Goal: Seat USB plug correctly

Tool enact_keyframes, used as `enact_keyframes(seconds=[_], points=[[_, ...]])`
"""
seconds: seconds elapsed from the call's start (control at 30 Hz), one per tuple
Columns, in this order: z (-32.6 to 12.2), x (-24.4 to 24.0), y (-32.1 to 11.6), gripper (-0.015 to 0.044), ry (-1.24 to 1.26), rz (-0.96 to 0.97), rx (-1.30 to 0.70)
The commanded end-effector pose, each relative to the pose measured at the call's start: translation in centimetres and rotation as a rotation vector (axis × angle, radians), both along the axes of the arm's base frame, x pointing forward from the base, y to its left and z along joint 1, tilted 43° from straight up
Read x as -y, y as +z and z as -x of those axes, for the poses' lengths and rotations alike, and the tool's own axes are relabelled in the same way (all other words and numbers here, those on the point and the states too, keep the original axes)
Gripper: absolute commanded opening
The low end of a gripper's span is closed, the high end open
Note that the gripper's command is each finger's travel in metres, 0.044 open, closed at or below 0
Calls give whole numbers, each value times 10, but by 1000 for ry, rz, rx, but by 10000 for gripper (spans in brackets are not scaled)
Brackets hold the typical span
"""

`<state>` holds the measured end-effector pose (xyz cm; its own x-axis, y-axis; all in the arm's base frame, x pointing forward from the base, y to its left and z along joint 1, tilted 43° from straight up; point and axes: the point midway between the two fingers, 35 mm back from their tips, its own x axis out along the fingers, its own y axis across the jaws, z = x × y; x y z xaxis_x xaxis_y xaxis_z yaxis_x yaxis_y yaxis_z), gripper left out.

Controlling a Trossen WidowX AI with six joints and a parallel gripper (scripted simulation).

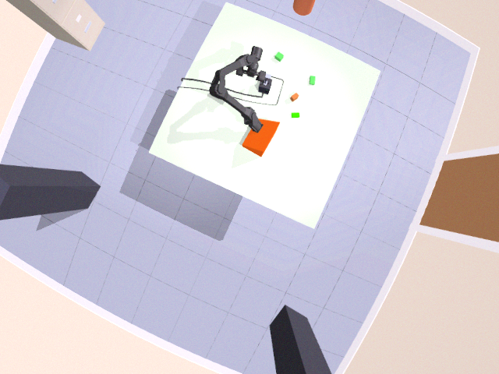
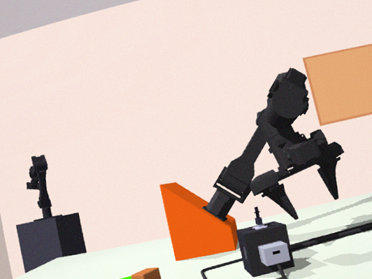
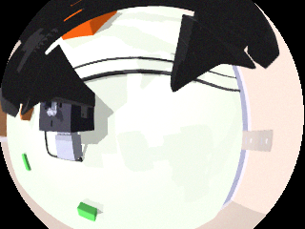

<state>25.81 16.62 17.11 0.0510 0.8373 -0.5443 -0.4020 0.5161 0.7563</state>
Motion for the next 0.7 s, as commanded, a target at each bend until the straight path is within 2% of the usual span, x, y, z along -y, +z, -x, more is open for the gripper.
enact_keyframes(seconds=[0.0, 0.07, 0.17, 0.23, 0.67], points=[[-30, 46, -4, 440, -399, 92, -424], [-35, 61, -12, 440, -530, 116, -622], [-40, 93, -25, 440, -813, 170, -1047], [-41, 108, -30, 440, -935, 194, -1230], [-40, 109, -30, 440, -950, 197, -1253]])
